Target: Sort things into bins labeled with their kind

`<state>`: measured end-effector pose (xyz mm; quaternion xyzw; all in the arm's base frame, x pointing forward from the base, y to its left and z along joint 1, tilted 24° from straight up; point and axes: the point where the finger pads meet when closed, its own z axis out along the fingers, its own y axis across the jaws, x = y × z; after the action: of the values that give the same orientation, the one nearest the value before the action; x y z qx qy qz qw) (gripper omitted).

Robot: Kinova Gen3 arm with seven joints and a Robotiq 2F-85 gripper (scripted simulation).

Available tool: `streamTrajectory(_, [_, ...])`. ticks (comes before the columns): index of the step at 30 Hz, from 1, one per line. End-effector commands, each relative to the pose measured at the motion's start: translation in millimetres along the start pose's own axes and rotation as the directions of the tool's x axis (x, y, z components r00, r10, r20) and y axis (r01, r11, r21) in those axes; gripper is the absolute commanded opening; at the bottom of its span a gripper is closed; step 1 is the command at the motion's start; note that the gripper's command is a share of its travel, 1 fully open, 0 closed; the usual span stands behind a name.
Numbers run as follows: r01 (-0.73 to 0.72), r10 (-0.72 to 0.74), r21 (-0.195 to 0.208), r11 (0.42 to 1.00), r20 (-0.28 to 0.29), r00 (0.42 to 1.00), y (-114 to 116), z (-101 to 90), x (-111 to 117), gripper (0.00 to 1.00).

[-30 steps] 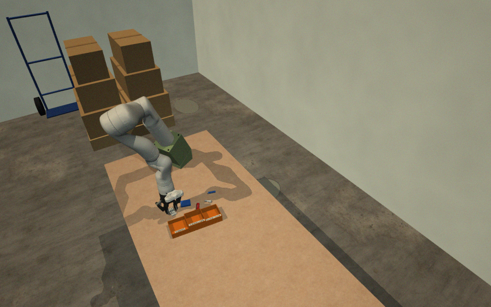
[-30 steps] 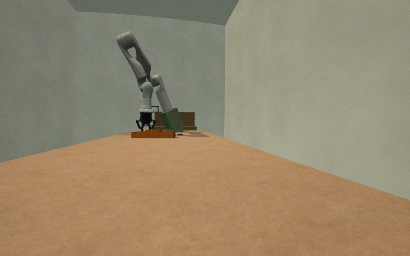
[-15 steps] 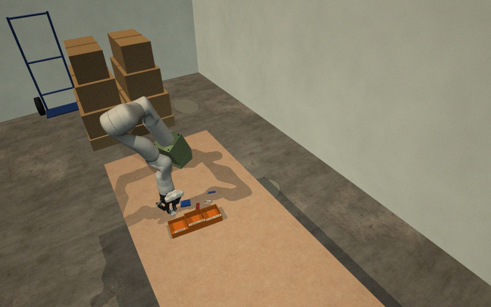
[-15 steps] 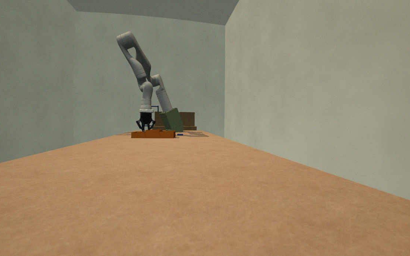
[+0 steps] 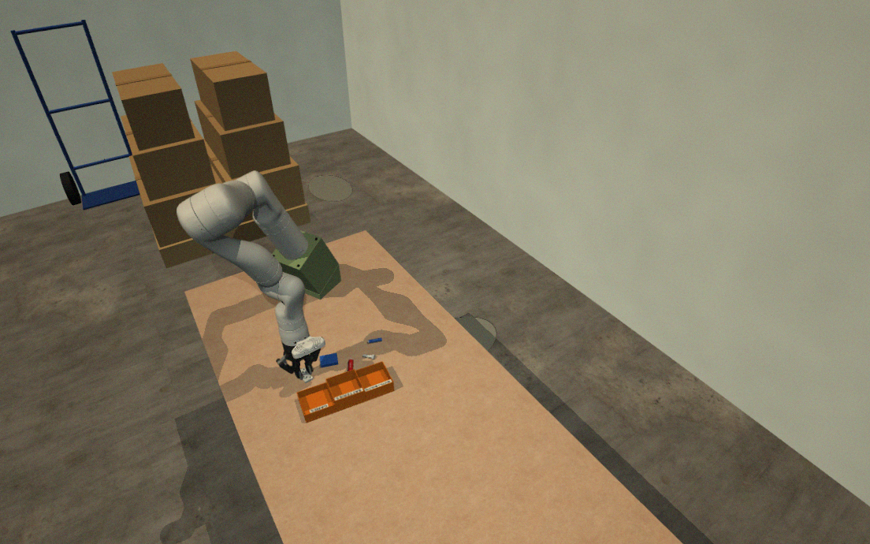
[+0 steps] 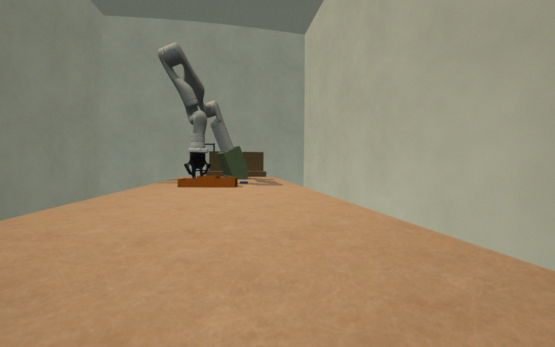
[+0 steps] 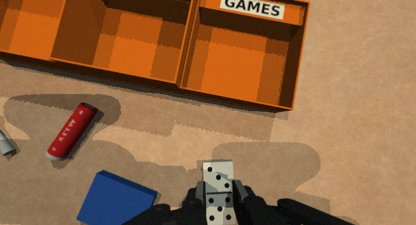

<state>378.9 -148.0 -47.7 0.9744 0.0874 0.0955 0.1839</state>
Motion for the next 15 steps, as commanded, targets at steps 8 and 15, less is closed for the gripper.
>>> streamTrajectory(8, [0.0,0.0,0.0,1.0,-0.001,1.0,0.0,-3.4,0.5,0.21])
streamTrajectory(15, [0.0,0.0,0.0,1.0,-0.001,1.0,0.0,-26.8,0.4,0.21])
